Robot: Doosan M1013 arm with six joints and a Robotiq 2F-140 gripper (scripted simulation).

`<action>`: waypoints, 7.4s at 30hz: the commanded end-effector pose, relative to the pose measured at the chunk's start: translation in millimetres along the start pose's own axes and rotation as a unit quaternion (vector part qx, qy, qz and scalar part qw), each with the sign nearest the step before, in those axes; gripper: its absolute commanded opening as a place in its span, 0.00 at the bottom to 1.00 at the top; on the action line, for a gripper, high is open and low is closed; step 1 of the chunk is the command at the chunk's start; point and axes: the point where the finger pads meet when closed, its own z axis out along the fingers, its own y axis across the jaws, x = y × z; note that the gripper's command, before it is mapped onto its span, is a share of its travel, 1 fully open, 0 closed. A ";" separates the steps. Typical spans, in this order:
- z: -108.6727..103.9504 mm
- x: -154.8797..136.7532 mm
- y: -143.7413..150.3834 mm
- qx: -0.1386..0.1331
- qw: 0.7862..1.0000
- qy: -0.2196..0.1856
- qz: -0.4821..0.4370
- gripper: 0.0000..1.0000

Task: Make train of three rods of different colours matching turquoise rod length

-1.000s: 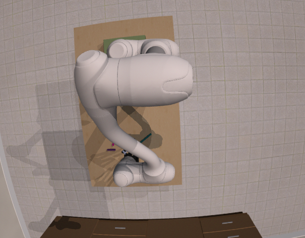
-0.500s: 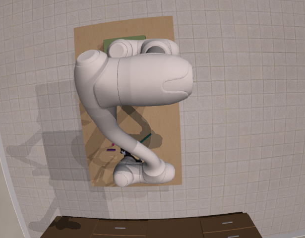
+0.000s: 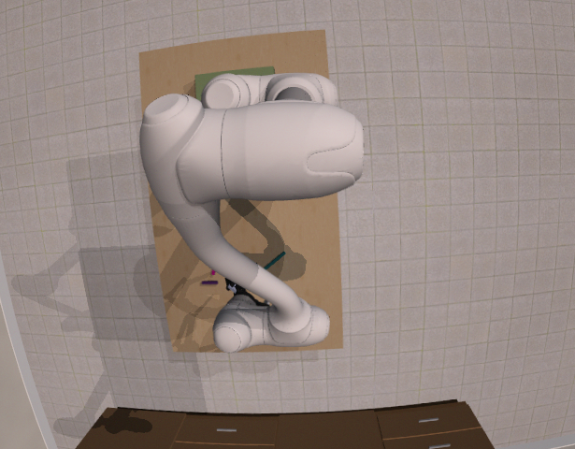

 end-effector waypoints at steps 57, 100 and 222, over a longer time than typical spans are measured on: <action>14.1 7.1 30.4 0.000 0.594 0.000 -0.804 1.00; 21.4 9.8 46.5 0.000 0.143 0.000 -0.990 0.15; 73.5 10.2 47.0 0.000 0.142 0.000 -0.990 0.15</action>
